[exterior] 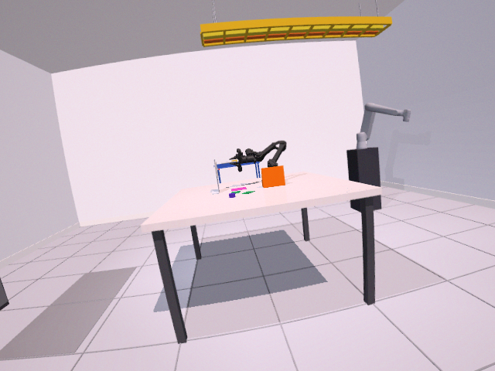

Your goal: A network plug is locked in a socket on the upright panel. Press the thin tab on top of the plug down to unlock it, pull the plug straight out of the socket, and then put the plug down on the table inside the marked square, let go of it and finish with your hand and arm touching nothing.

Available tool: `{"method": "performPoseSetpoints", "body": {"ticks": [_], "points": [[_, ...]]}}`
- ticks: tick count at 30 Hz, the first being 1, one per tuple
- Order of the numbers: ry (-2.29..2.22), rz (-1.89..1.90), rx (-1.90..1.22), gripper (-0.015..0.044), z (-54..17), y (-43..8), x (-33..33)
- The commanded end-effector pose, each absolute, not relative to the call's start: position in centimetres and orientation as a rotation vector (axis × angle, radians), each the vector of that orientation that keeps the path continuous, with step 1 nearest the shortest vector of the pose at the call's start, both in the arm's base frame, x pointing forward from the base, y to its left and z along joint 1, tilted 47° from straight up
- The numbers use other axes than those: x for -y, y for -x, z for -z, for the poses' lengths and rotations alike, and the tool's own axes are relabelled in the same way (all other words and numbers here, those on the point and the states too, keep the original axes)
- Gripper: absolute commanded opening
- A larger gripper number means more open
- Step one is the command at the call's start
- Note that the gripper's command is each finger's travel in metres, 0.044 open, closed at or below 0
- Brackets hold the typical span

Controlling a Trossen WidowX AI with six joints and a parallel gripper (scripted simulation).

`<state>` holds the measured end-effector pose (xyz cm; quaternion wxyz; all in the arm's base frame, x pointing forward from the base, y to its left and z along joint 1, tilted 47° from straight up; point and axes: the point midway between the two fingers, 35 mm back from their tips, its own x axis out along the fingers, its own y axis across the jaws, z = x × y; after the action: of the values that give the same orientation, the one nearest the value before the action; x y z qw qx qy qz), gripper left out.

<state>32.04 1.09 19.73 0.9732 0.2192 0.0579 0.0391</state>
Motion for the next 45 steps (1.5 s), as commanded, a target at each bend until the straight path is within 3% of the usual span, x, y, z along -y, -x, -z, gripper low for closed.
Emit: {"method": "performPoseSetpoints", "body": {"ticks": [1,8,17,45], "points": [[-0.565,-0.09,-0.186,0.0156,-16.2,-31.3,-1.6],[-0.734,-0.093,-0.272,0.0156,-12.0,-29.7,-2.3],[-0.751,-0.093,-0.28,0.0156,-11.7,-29.5,-2.4],[-0.751,-0.094,-0.277,0.0156,-11.5,-35.7,-2.4]]}}
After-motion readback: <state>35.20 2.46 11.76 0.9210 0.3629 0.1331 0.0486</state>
